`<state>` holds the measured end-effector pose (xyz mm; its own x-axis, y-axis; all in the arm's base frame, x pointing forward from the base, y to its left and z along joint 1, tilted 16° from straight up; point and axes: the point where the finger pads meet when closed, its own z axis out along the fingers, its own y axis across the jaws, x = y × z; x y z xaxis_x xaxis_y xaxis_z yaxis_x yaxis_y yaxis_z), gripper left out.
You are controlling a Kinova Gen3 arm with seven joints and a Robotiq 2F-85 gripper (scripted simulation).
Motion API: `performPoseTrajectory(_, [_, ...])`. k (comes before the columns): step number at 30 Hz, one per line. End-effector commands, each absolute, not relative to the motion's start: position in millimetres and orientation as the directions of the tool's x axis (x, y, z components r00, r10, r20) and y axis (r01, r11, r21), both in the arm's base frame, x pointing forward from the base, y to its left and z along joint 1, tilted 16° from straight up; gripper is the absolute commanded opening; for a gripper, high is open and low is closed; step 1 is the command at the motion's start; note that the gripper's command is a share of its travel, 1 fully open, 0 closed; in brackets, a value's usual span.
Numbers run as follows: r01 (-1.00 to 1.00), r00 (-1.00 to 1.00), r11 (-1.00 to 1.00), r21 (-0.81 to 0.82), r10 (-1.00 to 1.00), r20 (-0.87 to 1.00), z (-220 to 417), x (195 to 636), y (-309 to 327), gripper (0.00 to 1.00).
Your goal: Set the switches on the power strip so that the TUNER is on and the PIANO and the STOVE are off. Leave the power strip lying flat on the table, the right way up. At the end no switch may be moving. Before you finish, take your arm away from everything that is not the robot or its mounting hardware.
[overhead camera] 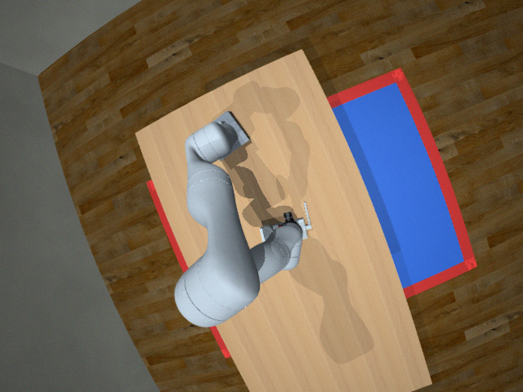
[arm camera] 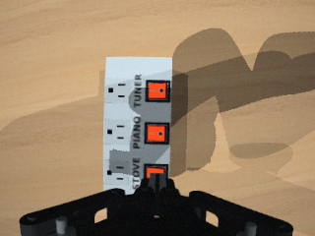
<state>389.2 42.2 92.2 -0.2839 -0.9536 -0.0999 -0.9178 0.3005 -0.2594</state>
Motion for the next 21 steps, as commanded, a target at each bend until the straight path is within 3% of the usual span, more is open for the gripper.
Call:
performPoseTrajectory(1, [-0.921, -0.28, 0.297, -0.253, -0.955, -0.101, 84.2, 387.3, 47.3, 0.0])
performPoseTrajectory(21, [-0.922, -0.28, 0.296, -0.251, -0.955, -0.099, 69.6, 390.6, 47.7, 0.0])
